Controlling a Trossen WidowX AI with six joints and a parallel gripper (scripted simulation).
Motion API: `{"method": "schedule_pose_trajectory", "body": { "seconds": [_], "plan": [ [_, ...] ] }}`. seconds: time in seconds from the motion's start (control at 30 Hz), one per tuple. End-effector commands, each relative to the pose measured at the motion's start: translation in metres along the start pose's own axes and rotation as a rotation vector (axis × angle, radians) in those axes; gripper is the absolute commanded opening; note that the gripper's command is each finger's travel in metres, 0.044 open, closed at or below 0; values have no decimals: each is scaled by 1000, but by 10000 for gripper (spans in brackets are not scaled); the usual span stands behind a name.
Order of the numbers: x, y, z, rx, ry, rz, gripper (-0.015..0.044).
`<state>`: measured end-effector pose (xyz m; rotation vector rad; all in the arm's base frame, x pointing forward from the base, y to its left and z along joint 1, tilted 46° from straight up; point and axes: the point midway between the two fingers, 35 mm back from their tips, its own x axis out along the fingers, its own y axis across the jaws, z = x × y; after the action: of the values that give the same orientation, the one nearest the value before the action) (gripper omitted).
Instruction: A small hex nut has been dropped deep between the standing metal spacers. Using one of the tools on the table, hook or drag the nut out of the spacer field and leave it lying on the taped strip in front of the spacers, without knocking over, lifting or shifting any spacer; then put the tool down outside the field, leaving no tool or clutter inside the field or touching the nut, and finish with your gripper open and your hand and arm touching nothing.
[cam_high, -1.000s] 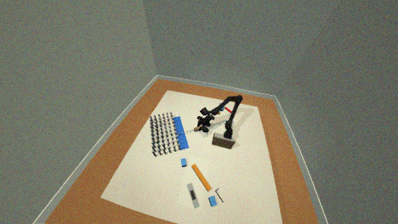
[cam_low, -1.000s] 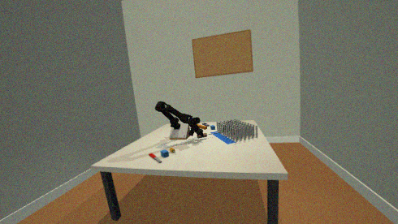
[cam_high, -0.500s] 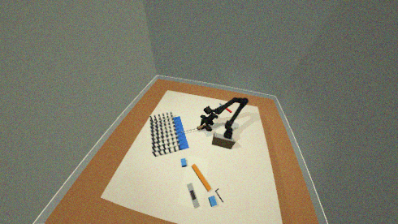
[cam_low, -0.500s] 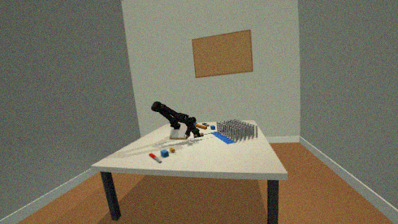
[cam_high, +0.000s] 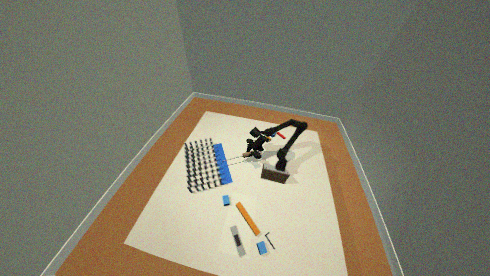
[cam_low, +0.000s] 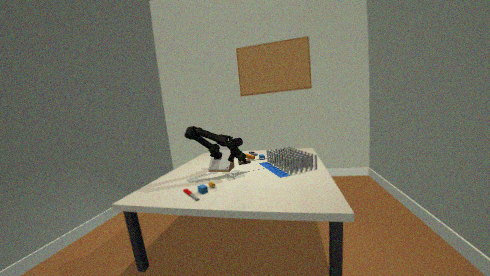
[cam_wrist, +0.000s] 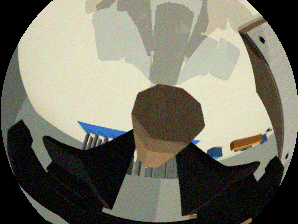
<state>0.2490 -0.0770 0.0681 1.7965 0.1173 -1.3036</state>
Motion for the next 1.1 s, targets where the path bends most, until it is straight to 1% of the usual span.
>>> {"method": "schedule_pose_trajectory", "body": {
  "seconds": [0.0, 0.57, 0.6, 1.07],
  "plan": [
    [-16, 4, -14, 6, 8, 7, 0],
    [-77, 2, -49, 4, 12, 24, 0],
    [-64, 1, -43, -5, 1, 13, 0],
    [-72, 24, -39, -410, -80, 59, 0]
  ]
}}
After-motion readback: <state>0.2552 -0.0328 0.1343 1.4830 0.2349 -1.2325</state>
